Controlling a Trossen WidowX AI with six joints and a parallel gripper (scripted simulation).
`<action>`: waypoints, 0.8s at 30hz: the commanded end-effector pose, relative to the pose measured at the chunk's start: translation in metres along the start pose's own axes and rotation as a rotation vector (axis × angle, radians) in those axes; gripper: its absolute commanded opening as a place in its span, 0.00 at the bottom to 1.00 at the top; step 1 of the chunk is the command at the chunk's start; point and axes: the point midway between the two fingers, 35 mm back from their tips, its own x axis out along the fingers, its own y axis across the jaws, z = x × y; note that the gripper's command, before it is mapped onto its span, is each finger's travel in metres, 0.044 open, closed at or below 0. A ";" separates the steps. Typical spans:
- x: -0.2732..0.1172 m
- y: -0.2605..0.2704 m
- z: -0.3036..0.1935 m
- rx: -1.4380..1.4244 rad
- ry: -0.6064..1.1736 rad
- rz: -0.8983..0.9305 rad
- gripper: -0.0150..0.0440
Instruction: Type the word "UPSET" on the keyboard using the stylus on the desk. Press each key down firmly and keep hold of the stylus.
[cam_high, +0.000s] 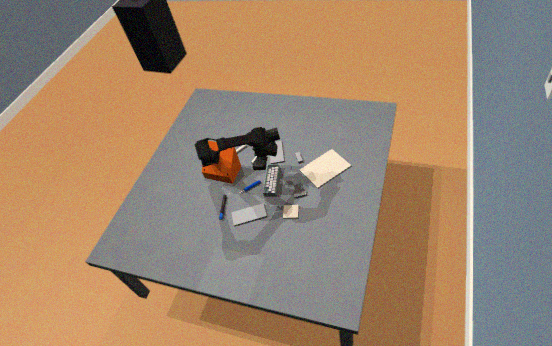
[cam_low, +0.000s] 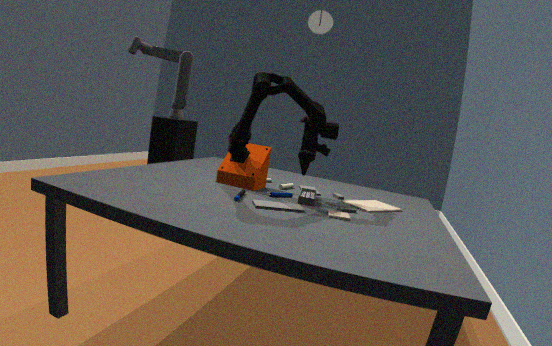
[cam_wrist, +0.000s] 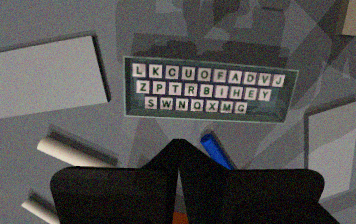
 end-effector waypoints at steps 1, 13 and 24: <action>-0.016 -0.003 0.002 0.018 -0.010 0.008 0.25; -0.011 -0.002 0.003 0.013 -0.014 0.003 0.39; -0.011 -0.002 0.003 0.013 -0.014 0.003 0.25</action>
